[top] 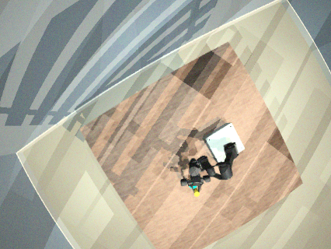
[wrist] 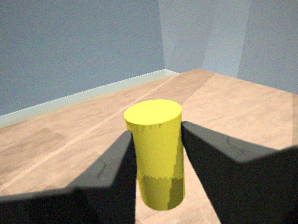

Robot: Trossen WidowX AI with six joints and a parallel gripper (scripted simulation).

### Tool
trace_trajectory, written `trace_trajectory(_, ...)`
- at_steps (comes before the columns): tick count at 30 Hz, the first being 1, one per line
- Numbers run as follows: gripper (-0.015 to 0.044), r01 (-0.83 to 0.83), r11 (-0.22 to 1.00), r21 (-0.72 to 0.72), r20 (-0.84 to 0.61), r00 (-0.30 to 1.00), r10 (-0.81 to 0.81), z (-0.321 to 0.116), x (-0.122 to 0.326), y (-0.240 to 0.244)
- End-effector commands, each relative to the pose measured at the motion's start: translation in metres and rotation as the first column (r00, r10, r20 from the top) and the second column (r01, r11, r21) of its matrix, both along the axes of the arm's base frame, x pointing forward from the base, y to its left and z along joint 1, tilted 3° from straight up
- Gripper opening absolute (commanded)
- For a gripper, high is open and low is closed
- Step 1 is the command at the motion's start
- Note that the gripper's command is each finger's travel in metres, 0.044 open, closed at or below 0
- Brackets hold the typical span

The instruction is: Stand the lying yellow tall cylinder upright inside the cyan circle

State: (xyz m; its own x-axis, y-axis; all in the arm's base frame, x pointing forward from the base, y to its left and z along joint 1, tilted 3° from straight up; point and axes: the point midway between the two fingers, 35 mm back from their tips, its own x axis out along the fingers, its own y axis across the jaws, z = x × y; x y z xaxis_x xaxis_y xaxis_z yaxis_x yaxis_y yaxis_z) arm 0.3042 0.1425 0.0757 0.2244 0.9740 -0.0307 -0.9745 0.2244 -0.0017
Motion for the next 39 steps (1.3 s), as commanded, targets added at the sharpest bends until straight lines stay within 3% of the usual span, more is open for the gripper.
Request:
trace_trajectory(1,0.0105,-0.005,1.000,0.002,-0.001,1.000,0.005,0.000,-0.001,0.000)
trace_trajectory(39,0.0105,-0.027,0.997,-0.071,0.112,0.993,0.034,-0.101,-0.005,0.005)
